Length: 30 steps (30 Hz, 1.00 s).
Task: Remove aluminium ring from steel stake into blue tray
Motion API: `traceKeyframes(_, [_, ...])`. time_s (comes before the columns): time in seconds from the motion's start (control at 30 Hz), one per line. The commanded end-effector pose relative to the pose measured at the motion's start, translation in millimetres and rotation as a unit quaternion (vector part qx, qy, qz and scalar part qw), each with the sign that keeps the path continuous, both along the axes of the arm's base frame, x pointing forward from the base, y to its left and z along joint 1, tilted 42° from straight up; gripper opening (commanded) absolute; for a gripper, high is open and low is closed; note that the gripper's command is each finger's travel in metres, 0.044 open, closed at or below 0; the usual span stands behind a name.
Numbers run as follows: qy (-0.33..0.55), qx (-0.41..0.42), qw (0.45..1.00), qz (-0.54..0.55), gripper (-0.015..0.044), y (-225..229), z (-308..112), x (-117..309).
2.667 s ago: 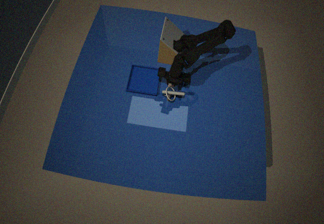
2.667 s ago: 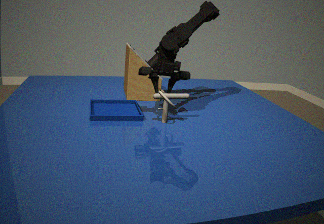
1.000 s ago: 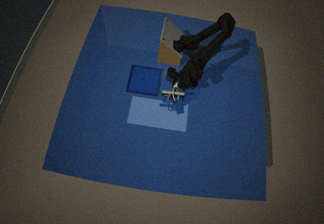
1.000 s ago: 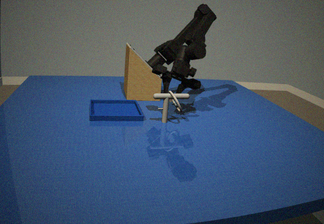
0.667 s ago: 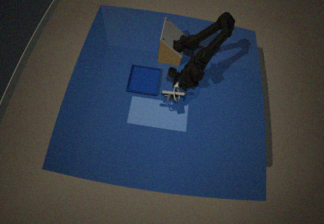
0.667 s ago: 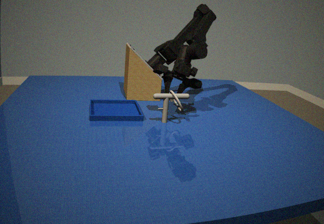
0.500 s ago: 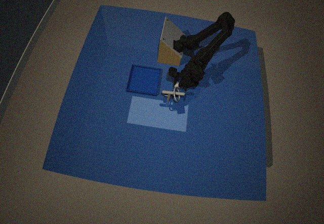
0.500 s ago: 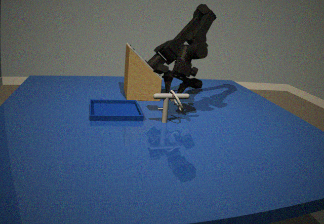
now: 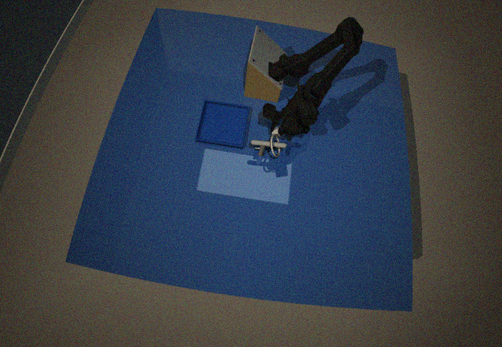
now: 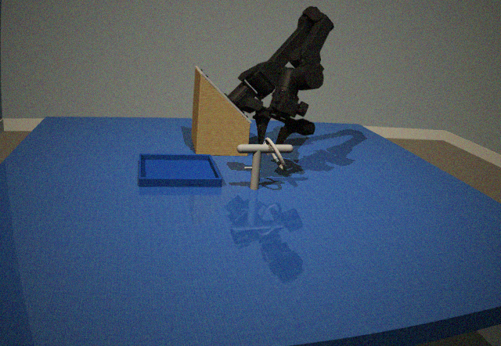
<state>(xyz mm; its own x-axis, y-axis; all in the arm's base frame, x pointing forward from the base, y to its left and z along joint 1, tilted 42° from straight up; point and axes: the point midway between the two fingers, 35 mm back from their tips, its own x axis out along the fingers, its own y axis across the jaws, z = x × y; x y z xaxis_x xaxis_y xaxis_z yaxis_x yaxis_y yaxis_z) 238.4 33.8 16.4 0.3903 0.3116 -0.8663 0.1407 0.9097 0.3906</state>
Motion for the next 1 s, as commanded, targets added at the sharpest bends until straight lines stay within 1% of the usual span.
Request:
traceKeyframes(0.0, [-0.007,-0.001,1.000,-0.003,0.0000,-0.3,5.1,2.0])
traceKeyframes(0.97, [-0.007,-0.001,1.000,-0.003,0.0000,1.4,16.0,1.5])
